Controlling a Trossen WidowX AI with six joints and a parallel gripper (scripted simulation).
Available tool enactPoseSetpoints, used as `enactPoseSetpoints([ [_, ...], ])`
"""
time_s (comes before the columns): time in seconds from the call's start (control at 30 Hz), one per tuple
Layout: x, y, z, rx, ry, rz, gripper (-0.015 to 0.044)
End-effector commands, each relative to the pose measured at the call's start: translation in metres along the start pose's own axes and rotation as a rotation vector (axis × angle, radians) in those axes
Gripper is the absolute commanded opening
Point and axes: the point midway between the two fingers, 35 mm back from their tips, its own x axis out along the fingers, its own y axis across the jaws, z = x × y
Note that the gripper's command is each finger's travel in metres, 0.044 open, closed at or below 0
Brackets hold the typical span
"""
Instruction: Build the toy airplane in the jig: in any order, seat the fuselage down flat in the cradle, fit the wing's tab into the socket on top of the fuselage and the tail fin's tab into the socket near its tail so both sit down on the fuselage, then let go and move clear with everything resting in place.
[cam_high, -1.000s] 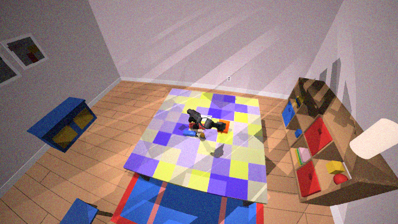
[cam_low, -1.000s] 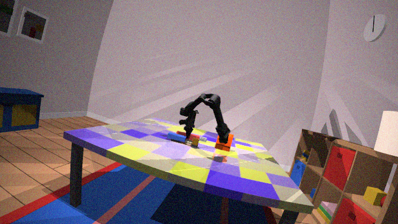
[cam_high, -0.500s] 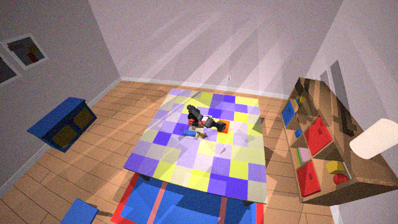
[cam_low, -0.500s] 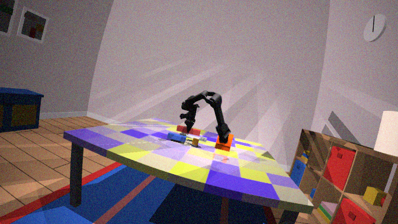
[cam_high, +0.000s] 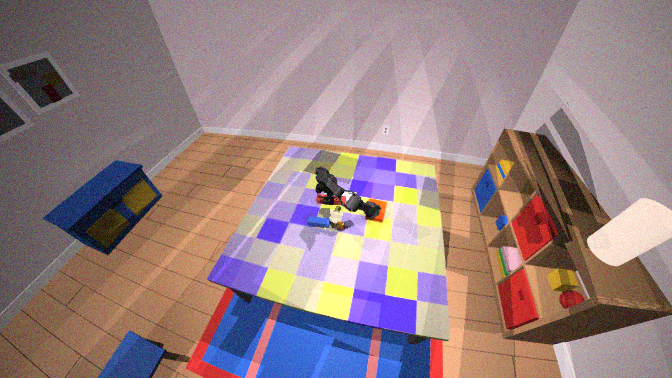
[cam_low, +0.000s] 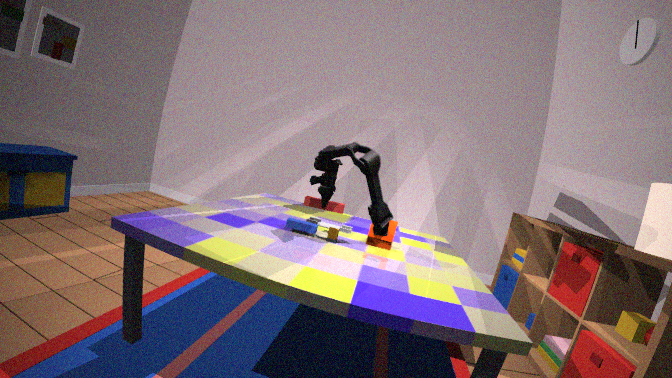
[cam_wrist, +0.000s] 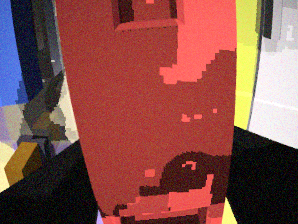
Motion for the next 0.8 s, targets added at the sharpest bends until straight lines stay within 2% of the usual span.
enactPoseSetpoints([
  [0.0, -0.017, 0.001, 0.000, -0.011, -0.007, -0.007, 0.0000],
  [0.2, -0.021, -0.001, -0.001, -0.009, -0.007, -0.006, 0.0000],
  [0.77, -0.004, -0.052, -0.004, 0.042, -0.006, -0.014, 0.0000],
])
